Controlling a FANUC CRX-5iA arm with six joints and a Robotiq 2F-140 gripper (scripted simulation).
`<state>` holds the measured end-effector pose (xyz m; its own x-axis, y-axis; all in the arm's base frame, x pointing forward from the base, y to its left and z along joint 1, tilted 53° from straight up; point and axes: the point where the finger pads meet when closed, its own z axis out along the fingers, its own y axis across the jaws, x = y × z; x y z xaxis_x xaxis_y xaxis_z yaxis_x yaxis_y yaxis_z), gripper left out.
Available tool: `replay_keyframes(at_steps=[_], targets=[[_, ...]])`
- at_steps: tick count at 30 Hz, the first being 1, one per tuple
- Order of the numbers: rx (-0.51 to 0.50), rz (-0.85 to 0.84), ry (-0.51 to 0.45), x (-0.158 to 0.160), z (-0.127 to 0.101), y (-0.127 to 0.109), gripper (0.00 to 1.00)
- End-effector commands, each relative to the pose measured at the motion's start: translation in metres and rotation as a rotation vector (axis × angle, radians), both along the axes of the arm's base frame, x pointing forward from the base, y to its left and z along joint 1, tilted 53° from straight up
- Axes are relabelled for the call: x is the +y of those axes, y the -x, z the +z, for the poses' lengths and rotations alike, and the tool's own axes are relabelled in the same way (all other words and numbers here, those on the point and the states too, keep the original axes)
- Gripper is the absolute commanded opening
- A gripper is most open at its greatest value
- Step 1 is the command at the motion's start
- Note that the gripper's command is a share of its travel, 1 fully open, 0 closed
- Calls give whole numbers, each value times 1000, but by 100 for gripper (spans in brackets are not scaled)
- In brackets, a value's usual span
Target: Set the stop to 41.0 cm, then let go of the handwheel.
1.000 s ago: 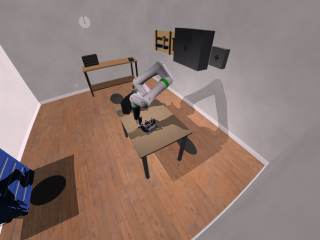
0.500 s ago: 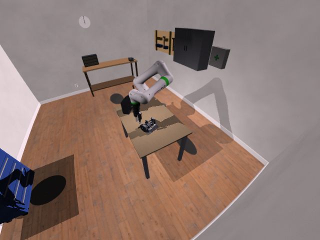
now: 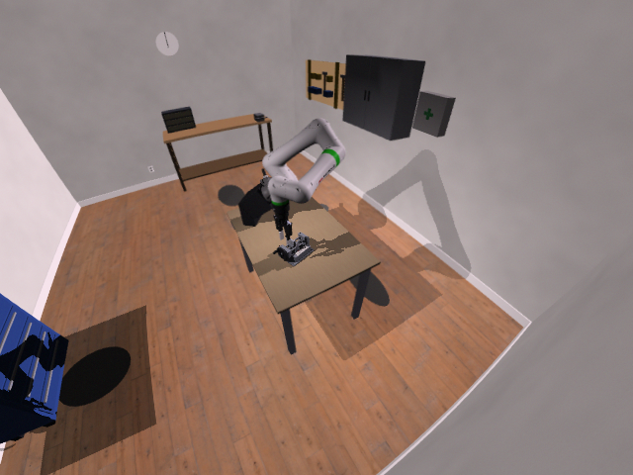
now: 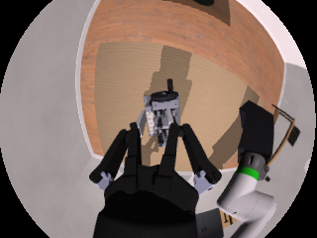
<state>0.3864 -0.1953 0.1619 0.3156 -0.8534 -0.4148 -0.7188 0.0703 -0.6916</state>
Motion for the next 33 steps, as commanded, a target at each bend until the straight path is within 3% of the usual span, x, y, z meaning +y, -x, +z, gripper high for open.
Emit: replay_keyframes(at_steps=[1,6,12,33], targets=[[6,-4,4,20,28,-9,33],[6,-4,4,23,29,-11,33],[6,-4,4,38,12,-29,33],[6,-4,4,38,12,-29,33]])
